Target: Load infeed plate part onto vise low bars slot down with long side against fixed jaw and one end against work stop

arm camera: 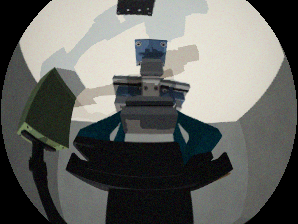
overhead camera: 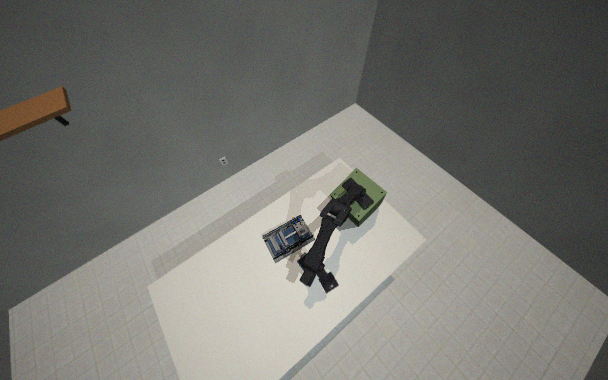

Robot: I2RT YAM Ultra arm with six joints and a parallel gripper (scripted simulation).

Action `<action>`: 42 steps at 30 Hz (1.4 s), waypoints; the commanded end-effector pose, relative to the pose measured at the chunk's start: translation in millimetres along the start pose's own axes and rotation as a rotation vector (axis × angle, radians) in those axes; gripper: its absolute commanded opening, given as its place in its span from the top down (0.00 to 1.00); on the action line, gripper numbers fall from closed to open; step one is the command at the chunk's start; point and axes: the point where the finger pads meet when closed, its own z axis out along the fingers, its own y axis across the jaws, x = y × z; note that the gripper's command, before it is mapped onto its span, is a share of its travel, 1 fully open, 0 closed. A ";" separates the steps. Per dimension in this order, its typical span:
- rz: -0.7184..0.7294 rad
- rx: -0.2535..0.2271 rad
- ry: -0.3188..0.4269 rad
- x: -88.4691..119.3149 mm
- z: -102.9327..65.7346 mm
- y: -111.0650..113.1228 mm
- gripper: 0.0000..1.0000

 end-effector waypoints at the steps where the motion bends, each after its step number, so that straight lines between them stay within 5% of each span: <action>1: 0.014 0.015 0.075 5.9 -13.6 -6.0 1.00; 13: 0.014 0.015 0.197 5.7 -13.7 -5.8 1.00; 14: 0.029 0.038 0.196 9.3 -24.9 -10.4 1.00; 15: 0.014 0.015 0.218 5.7 -13.7 -5.7 1.00; 25: 0.014 0.016 0.303 5.5 -13.7 -5.5 1.00; 30: 0.014 0.016 0.322 5.5 -13.7 -5.5 1.00; 31: 0.035 0.041 0.312 10.4 -27.4 -11.2 1.00; 33: 0.014 0.016 0.339 5.5 -13.8 -5.4 1.00; 42: 0.028 0.032 0.366 8.3 -22.6 -9.0 1.00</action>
